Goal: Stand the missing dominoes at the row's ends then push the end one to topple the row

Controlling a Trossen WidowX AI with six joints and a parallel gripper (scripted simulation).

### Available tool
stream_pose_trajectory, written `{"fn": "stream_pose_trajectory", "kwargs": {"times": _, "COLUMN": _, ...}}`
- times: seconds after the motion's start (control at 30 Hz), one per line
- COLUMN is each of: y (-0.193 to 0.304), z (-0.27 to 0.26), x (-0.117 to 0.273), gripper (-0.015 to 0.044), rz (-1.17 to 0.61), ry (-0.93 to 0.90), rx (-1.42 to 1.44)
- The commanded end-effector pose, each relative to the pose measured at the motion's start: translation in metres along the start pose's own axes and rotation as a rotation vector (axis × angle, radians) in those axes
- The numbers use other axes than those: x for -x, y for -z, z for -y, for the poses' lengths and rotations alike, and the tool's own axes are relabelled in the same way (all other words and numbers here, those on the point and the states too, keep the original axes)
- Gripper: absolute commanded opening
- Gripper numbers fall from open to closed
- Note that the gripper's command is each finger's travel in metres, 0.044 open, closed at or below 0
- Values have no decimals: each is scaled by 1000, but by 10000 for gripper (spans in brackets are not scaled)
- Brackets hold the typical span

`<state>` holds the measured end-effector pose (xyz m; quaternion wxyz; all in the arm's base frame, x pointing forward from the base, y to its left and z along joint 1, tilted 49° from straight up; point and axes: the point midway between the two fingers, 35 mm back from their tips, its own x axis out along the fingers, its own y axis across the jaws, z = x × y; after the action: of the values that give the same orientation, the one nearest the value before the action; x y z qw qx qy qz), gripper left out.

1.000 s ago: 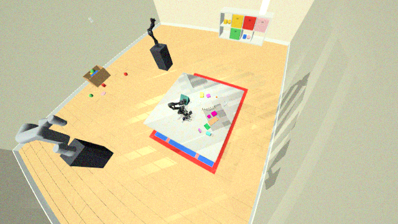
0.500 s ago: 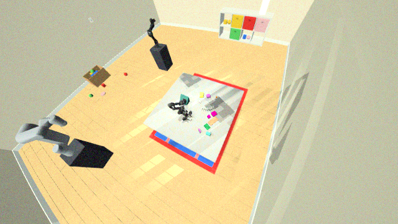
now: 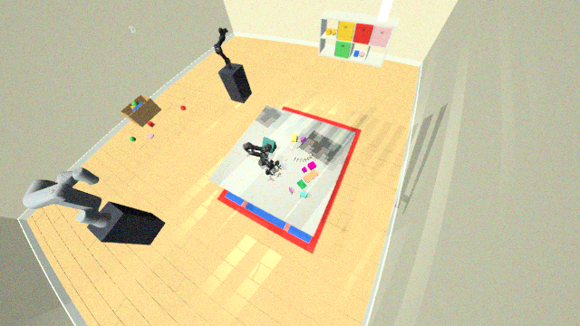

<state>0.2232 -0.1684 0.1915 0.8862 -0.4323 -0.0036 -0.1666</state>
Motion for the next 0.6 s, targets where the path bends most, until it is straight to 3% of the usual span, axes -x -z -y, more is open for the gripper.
{"fn": "stream_pose_trajectory", "kwargs": {"times": 0.0, "y": -20, "z": 1, "x": 2, "gripper": 440, "rz": -5, "ry": 2, "rx": 2}}
{"fn": "stream_pose_trajectory", "kwargs": {"times": 0.27, "y": -25, "z": -1, "x": -4, "gripper": 440, "rz": -20, "ry": -21, "rx": -45}}
{"fn": "stream_pose_trajectory", "kwargs": {"times": 0.57, "y": -41, "z": -37, "x": -79, "gripper": 440, "rz": -286, "ry": -289, "rx": -452}}
